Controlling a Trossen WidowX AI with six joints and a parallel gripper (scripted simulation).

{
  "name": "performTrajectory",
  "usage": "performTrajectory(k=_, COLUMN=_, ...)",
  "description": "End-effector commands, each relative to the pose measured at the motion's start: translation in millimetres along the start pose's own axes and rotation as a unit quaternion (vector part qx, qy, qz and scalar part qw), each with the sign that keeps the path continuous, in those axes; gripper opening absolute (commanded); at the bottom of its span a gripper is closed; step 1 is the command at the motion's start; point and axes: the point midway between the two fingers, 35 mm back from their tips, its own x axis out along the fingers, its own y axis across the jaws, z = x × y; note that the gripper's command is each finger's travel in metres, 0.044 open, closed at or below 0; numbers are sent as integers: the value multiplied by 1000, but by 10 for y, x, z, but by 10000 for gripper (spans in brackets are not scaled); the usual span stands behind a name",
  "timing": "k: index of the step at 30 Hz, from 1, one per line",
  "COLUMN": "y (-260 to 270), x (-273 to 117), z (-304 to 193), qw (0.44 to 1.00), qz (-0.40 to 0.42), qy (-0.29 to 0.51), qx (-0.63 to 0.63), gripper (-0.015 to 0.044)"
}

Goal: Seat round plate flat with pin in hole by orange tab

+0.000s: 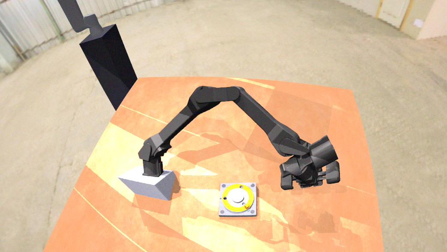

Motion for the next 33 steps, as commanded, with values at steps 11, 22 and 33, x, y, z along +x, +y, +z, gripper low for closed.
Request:
performTrajectory(k=11, y=1200, x=-930, z=-632, qw=797, qz=91, qy=198, qx=564, gripper=0)
performTrajectory(k=22, y=1590, x=-1209, z=-583, qw=674, qz=115, qy=253, qx=685, gripper=0)
performTrajectory(k=33, y=1665, x=-1049, z=-600, qw=674, qz=115, qy=253, qx=685, gripper=0)
